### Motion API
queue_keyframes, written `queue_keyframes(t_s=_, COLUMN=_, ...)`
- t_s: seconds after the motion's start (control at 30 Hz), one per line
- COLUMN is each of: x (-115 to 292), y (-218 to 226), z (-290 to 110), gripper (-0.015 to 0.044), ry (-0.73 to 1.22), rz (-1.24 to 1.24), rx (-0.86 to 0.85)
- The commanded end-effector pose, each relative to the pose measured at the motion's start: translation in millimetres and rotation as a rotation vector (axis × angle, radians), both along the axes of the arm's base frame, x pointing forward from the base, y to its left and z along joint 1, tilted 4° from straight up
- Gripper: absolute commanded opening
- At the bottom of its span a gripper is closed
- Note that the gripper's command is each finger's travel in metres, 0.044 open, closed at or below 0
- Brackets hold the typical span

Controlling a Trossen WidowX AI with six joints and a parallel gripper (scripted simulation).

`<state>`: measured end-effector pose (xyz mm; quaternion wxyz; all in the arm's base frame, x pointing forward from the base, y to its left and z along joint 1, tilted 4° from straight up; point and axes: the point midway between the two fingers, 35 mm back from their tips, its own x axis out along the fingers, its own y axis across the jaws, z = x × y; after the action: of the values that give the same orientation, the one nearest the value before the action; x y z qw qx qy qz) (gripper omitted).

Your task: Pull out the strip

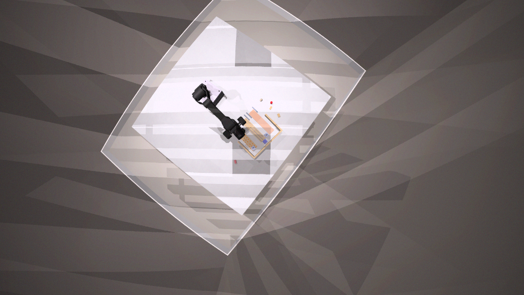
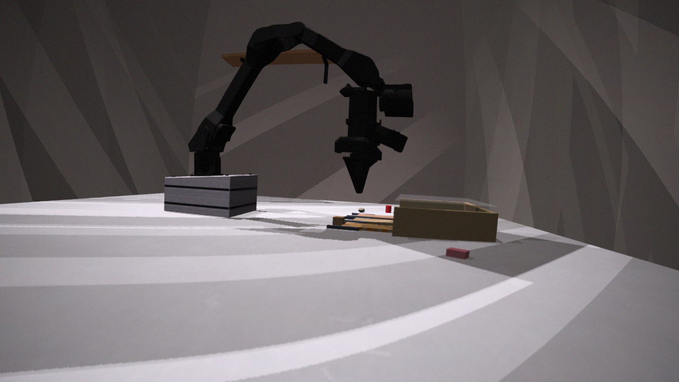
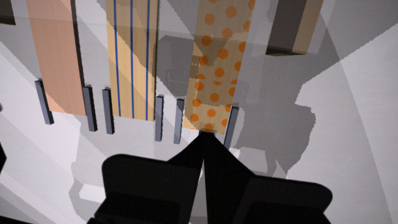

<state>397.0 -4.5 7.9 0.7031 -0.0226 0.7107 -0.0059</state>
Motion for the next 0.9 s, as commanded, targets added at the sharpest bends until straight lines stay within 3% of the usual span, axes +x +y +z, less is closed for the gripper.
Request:
queue_keyframes(t_s=0.0, x=-0.5, y=-0.7, z=-8.5, gripper=0.0, ry=0.006, rz=0.004, rx=-0.002)
queue_keyframes(t_s=0.87, x=-0.2, y=-3.0, z=-51.2, gripper=0.0, ry=0.007, rz=0.004, rx=-0.002)
